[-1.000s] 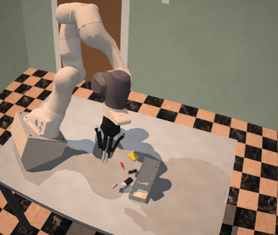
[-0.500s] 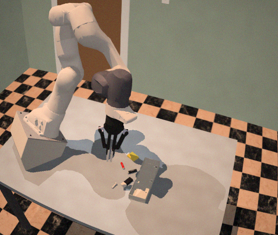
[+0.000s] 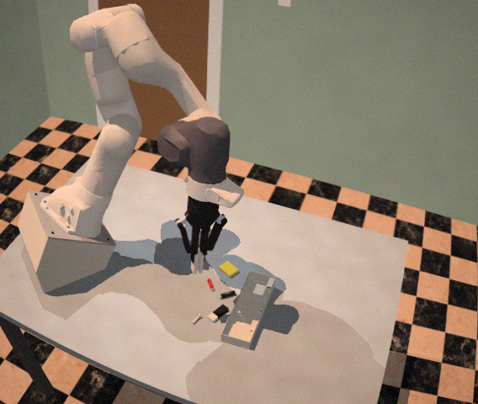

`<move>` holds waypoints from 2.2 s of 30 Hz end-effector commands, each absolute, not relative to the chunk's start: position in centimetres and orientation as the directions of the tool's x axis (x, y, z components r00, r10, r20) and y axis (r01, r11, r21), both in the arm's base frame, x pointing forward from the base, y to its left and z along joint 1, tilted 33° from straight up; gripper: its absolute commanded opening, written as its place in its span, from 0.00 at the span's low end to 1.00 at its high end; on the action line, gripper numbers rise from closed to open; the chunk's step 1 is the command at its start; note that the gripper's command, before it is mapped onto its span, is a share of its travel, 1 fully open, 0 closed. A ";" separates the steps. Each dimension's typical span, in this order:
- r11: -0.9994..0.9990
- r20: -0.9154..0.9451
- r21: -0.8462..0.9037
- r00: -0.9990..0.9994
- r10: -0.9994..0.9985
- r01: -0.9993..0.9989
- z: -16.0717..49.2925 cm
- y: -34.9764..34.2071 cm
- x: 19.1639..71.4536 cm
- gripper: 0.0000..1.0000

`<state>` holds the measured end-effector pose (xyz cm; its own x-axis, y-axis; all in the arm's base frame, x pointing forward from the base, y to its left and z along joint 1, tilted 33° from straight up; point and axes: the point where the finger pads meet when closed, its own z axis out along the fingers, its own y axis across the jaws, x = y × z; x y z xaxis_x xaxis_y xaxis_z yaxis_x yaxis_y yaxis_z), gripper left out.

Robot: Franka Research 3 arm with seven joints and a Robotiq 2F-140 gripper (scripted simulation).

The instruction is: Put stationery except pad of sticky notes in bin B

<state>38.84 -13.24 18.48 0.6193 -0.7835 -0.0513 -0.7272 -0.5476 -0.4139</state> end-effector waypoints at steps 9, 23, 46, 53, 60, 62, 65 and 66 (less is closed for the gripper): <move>-0.748 0.062 -0.442 0.815 -0.576 -0.495 19.1 -12.0 39.3 0.05; -0.855 0.177 -0.459 0.918 -0.356 -0.243 20.3 -9.9 40.1 0.05; -0.897 0.315 -0.437 0.945 -0.089 0.061 21.4 -7.6 40.8 0.05; -0.897 0.315 -0.437 0.945 -0.089 0.061 21.4 -7.6 40.8 0.05; -0.884 0.270 -0.466 0.946 -0.178 -0.033 20.5 -8.1 42.2 0.05; -0.862 0.222 -0.491 0.938 -0.265 -0.127 19.6 -8.5 43.5 0.05; -0.856 0.212 -0.495 0.936 -0.283 -0.147 18.2 -9.2 45.5 0.05; -0.856 0.212 -0.495 0.936 -0.283 -0.147 17.8 -9.4 46.2 0.05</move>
<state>43.53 -8.94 18.49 0.9521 -0.1998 0.2313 -0.0709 -0.8805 -0.4688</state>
